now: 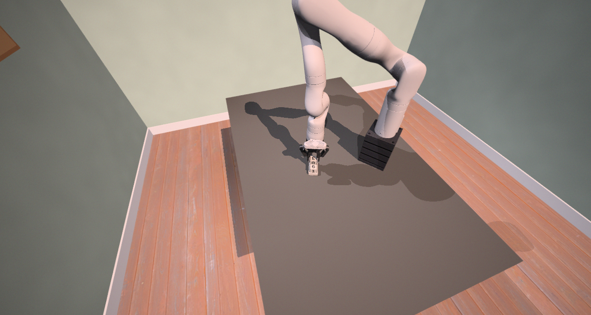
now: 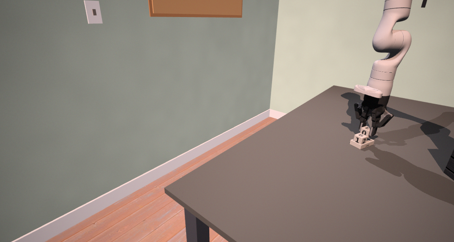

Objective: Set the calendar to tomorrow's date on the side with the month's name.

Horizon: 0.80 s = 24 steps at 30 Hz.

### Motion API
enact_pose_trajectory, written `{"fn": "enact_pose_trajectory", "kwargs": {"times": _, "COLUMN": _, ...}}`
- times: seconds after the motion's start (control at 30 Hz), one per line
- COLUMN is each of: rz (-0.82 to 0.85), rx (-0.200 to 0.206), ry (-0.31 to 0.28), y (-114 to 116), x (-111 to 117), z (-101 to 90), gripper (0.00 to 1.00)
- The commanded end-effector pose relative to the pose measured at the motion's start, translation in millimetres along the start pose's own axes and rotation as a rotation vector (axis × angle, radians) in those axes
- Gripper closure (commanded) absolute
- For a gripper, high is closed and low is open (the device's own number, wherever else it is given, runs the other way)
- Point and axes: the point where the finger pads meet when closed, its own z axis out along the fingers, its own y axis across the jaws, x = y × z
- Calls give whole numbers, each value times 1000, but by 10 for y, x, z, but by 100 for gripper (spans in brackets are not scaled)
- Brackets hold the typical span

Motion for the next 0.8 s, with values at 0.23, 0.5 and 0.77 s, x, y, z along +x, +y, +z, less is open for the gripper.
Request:
{"fn": "enact_pose_trajectory", "kwargs": {"times": 0.23, "rz": 3, "rx": 4, "ry": -1, "y": -14, "x": -10, "z": 69, "gripper": 72}}
{"fn": "enact_pose_trajectory", "kwargs": {"times": 0.5, "rz": 3, "rx": 4, "ry": -1, "y": -14, "x": -10, "z": 98, "gripper": 72}}
{"fn": "enact_pose_trajectory", "kwargs": {"times": 0.77, "rz": 3, "rx": 4, "ry": -1, "y": -14, "x": -10, "z": 101, "gripper": 72}}
